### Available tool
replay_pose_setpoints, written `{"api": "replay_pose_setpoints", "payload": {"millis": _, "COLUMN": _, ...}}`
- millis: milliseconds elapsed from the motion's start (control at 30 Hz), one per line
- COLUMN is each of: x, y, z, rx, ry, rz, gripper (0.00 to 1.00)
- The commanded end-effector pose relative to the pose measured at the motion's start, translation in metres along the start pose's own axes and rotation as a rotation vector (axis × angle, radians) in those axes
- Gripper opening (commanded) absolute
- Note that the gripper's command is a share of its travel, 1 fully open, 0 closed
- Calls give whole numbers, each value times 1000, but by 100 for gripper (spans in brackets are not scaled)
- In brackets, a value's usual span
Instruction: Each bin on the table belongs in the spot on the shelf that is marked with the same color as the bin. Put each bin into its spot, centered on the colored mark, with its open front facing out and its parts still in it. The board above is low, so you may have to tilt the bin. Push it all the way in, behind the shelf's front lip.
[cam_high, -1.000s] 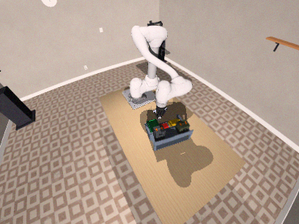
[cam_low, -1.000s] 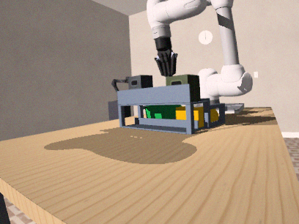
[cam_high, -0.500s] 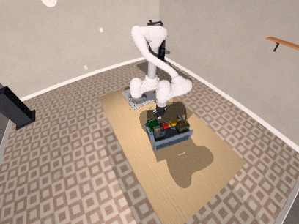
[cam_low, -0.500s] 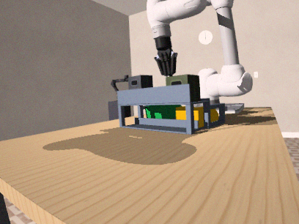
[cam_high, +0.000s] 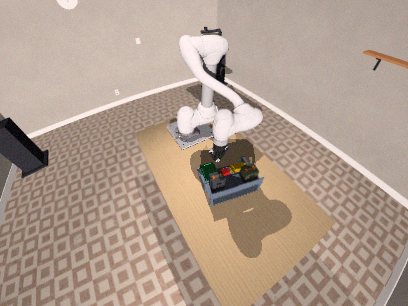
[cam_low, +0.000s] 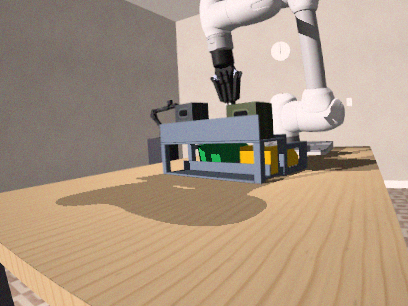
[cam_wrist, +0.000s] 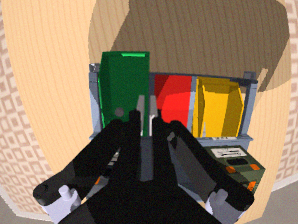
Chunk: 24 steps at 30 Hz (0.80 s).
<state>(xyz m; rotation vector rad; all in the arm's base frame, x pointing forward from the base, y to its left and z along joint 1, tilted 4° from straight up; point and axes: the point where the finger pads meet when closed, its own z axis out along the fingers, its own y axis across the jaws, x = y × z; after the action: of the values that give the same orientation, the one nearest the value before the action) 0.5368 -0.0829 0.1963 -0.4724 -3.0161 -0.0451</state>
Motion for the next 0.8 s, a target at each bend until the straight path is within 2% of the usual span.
{"api": "replay_pose_setpoints", "payload": {"millis": 0, "x": 1, "y": -2, "z": -4, "rx": 5, "ry": 3, "rz": 4, "gripper": 15}}
{"api": "replay_pose_setpoints", "payload": {"millis": 200, "x": 1, "y": -2, "z": -4, "rx": 5, "ry": 4, "rz": 4, "gripper": 15}}
{"api": "replay_pose_setpoints", "payload": {"millis": 233, "x": 1, "y": -3, "z": -4, "rx": 5, "ry": 4, "rz": 5, "gripper": 10}}
{"api": "replay_pose_setpoints", "payload": {"millis": 767, "x": 1, "y": -4, "z": -4, "rx": 5, "ry": 5, "rz": 7, "gripper": 10}}
